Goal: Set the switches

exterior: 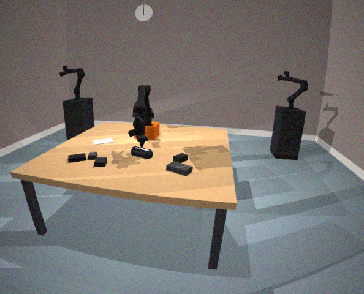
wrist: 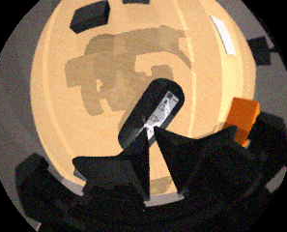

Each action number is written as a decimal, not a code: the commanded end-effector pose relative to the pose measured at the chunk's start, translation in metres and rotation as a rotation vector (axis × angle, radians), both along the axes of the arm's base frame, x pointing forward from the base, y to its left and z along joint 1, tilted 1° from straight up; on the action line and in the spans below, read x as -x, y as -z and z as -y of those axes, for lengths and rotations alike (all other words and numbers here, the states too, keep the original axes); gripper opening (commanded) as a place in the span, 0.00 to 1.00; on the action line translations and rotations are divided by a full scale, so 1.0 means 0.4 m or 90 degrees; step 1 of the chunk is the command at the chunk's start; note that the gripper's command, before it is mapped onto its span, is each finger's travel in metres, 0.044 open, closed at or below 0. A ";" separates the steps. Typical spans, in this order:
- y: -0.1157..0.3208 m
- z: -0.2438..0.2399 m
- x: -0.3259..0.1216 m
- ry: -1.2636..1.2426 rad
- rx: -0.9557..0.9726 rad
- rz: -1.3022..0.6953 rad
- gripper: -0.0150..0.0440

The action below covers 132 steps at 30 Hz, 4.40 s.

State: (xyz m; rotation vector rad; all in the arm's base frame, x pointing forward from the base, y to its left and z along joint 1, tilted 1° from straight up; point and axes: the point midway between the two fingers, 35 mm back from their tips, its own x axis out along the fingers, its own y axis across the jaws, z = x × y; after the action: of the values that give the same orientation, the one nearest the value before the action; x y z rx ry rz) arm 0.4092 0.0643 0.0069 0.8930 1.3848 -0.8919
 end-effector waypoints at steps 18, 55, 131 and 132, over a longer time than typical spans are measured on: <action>-0.046 -0.002 -0.047 -1.000 -0.057 -0.022 0.25; -0.093 0.002 -0.067 -2.237 -0.213 0.126 0.25; -0.082 -0.045 -0.060 -1.470 -0.112 -0.013 1.00; -0.082 -0.047 -0.060 -1.428 -0.107 -0.015 1.00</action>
State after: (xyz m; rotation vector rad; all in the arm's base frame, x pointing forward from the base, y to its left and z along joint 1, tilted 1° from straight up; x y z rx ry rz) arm 0.4367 0.0779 0.0416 -1.1392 1.2437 1.4050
